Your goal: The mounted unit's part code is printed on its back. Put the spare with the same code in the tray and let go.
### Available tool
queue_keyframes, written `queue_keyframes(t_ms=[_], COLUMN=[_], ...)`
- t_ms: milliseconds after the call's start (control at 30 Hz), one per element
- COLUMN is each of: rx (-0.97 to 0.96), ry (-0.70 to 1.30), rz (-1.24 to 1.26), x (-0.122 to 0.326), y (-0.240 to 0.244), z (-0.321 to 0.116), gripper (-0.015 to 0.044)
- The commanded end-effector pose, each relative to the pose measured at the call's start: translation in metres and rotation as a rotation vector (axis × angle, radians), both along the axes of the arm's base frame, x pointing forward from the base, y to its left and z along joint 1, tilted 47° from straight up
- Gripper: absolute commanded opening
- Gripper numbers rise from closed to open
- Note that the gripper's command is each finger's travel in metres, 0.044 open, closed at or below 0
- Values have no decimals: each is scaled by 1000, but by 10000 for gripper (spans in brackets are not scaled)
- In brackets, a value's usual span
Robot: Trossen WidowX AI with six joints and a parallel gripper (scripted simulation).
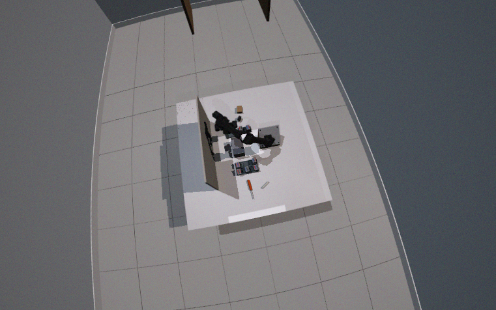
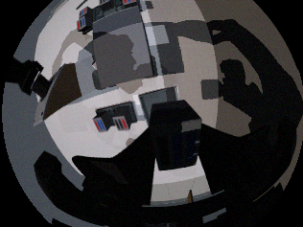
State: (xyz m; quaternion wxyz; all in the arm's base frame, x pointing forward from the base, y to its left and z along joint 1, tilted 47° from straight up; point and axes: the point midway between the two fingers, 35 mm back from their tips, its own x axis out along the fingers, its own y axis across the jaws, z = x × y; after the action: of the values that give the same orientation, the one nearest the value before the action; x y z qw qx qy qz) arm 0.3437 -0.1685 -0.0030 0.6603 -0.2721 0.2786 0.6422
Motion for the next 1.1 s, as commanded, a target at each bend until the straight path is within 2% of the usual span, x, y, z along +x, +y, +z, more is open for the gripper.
queue_keyframes(t_ms=[0, 300, 1067], rx=[3, 23, 22], ry=[-6, -14, -14], rz=[5, 13, 13], x=[-2, -11, -8], y=[-13, -36, -26], z=[-16, -54, -67], gripper=[0, 0, 0])
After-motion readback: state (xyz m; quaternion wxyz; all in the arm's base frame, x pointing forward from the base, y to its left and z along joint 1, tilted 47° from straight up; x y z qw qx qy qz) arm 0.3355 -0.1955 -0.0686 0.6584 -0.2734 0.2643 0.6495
